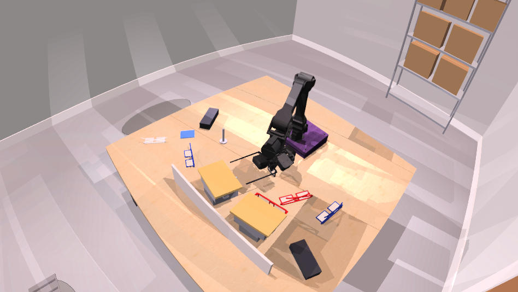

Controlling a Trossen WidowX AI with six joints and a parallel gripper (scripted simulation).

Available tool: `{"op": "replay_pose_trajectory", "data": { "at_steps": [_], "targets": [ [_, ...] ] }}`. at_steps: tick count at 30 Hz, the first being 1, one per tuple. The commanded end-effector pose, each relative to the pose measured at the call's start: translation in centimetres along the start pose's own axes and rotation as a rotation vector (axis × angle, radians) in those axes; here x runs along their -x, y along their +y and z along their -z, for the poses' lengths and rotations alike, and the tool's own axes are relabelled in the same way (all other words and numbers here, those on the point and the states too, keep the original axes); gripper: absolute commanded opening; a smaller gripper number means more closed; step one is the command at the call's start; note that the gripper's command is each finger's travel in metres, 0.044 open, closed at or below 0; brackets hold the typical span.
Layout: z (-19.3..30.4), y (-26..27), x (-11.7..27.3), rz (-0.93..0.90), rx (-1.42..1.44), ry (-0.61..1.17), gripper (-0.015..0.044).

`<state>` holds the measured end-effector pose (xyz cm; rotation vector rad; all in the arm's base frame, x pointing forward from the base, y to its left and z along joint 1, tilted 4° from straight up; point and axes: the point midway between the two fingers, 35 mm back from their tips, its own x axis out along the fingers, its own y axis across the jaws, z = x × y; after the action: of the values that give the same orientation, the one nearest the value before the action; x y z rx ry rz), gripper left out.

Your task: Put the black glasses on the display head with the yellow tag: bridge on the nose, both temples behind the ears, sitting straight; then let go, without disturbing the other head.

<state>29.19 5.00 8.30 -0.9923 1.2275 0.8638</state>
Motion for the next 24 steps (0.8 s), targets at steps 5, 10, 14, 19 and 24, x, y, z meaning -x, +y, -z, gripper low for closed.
{"op": "replay_pose_trajectory", "data": {
  "at_steps": [5,10,14,19,24],
  "targets": [
    [-0.1,-1.3,0.0,0.006,0.005,-0.002,0.0000],
    [-0.1,-2.1,-0.1,0.004,0.005,-0.001,0.0000],
    [-0.1,-2.7,-0.1,-0.002,0.005,-0.003,0.0000],
    [-0.1,-3.5,-0.1,-0.003,0.005,-0.005,0.0000],
    [-0.1,-4.3,-0.1,-0.003,0.005,-0.005,0.0000]
  ]
}}
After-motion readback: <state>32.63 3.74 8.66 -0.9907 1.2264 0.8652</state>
